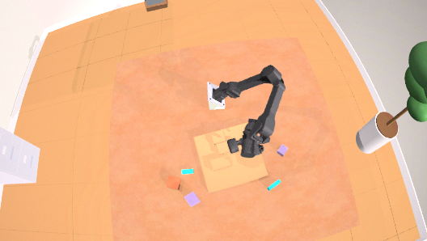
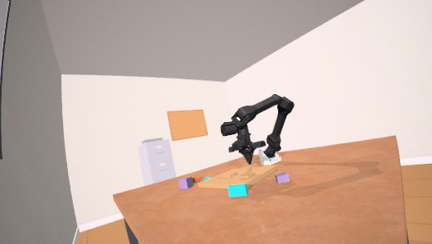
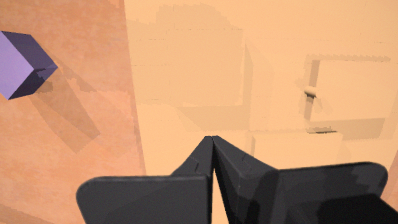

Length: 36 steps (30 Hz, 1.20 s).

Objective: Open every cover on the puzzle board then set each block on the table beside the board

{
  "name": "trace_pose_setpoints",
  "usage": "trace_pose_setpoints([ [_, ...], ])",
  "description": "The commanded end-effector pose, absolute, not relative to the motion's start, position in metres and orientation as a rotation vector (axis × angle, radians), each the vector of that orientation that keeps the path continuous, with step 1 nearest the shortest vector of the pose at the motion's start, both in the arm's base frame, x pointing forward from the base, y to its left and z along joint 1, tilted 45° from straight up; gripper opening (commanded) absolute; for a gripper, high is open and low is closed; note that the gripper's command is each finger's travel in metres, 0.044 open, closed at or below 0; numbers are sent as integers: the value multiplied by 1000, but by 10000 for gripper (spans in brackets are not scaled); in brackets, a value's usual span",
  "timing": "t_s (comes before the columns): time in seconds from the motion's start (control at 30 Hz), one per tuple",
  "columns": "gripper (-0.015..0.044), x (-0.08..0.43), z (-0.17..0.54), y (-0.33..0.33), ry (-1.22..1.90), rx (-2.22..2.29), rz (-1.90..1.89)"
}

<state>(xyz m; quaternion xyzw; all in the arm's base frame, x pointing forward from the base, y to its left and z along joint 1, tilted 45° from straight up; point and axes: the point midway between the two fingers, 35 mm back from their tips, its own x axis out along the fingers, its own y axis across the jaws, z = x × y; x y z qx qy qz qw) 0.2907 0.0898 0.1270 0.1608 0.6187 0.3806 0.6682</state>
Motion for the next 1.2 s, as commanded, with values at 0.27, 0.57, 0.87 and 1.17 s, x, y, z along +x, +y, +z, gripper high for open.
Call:
trace_pose_setpoints([
  [0.27, 0, 288, 117, 98, 1403, 369, 854],
  [0.57, 0, 288, 111, 104, 1403, 369, 855],
  [0.87, 0, 287, 105, 111, 1403, 369, 855],
  [1.17, 0, 285, 99, 117, 1402, 370, 857],
])
